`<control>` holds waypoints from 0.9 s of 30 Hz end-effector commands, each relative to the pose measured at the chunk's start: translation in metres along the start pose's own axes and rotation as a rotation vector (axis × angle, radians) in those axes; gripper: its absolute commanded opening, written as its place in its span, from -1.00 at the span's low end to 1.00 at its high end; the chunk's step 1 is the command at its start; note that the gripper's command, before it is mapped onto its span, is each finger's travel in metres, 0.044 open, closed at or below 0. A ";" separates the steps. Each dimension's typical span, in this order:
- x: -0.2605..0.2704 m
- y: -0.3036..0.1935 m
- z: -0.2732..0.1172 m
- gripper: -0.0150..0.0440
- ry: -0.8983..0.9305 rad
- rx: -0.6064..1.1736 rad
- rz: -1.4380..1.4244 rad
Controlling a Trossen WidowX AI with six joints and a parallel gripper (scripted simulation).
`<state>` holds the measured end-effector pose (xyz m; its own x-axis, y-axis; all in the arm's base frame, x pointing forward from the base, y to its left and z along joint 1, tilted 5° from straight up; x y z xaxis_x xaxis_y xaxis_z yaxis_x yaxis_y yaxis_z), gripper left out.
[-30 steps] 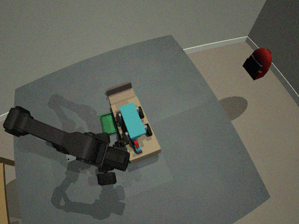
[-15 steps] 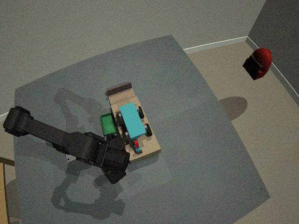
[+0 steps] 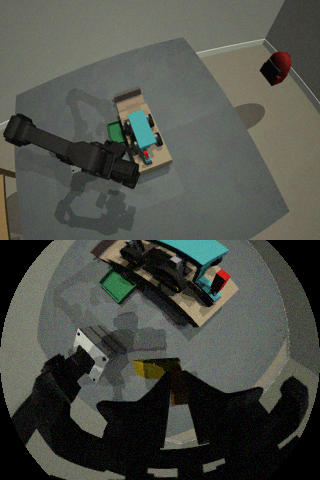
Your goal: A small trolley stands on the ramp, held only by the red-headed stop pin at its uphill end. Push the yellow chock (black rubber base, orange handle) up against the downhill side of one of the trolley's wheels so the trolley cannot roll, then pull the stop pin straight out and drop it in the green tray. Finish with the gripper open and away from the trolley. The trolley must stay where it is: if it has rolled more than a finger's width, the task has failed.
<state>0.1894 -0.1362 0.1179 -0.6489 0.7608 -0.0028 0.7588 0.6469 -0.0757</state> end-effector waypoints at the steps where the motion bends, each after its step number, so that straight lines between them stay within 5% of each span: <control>1: 0.000 0.000 0.000 -0.49 0.004 -0.003 -0.137; 18: 0.000 0.000 0.000 -0.49 0.006 -0.006 -0.706; 27: 0.002 0.002 0.000 -0.49 0.006 -0.007 -0.728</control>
<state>0.1897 -0.1363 0.1179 -0.9873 0.1509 0.0498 0.1481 0.9874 -0.0556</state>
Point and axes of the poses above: the point midway between the two fingers, 35 mm back from their tips, its own z axis out along the fingers, its own x axis across the jaws, y = z × x, the point moved 1 cm from there along -z, back along the fingers, and after that the axes turned 11 degrees about z, right-handed, at the moved point
